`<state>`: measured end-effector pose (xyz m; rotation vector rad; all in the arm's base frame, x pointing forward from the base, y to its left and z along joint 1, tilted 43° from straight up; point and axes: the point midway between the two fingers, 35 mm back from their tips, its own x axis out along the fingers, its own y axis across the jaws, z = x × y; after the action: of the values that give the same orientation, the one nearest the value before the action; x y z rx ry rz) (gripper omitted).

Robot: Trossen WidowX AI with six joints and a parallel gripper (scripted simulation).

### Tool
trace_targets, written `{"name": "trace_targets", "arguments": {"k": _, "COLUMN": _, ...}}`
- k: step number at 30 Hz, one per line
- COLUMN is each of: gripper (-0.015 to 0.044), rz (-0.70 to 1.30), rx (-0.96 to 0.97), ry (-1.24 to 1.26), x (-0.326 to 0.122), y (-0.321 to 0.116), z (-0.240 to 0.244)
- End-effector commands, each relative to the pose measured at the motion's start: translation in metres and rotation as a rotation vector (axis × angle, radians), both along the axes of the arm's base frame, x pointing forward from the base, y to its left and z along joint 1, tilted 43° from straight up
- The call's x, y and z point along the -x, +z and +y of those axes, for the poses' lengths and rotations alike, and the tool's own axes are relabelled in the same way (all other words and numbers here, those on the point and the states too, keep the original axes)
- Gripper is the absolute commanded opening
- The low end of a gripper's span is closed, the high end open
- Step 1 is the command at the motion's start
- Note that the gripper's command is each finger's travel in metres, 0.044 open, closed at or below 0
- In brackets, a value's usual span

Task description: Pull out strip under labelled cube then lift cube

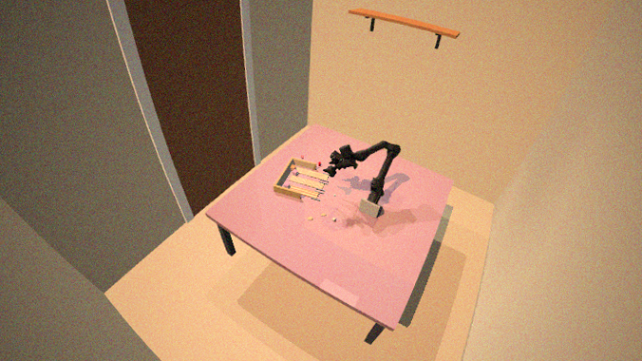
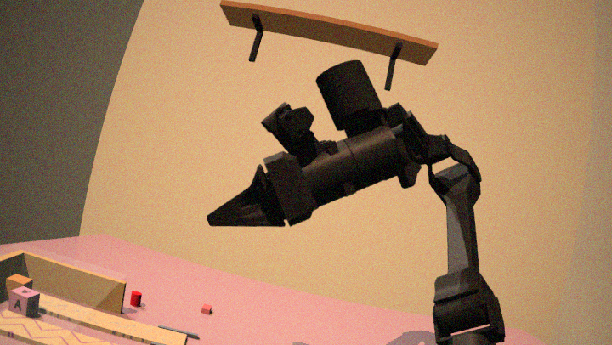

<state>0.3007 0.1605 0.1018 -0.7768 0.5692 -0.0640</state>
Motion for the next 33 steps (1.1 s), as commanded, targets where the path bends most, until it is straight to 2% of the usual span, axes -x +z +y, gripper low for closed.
{"name": "trace_targets", "arguments": {"k": 1, "gripper": 0.0321, "rz": 0.050, "rx": 0.016, "ry": -0.021, "x": -0.007, "y": -0.008, "z": 0.004}}
{"name": "trace_targets", "arguments": {"k": 13, "gripper": 0.0006, "rz": 0.479, "rx": 0.127, "ry": -0.268, "x": -0.051, "y": -0.084, "z": 0.013}}
{"name": "trace_targets", "arguments": {"k": 22, "gripper": 0.0000, "rz": 0.760, "rx": 0.218, "ry": -0.531, "x": -0.056, "y": -0.137, "z": -0.006}}
{"name": "trace_targets", "arguments": {"k": 33, "gripper": 0.0000, "rz": 0.765, "rx": 0.220, "ry": -0.537, "x": -0.056, "y": -0.138, "z": -0.009}}
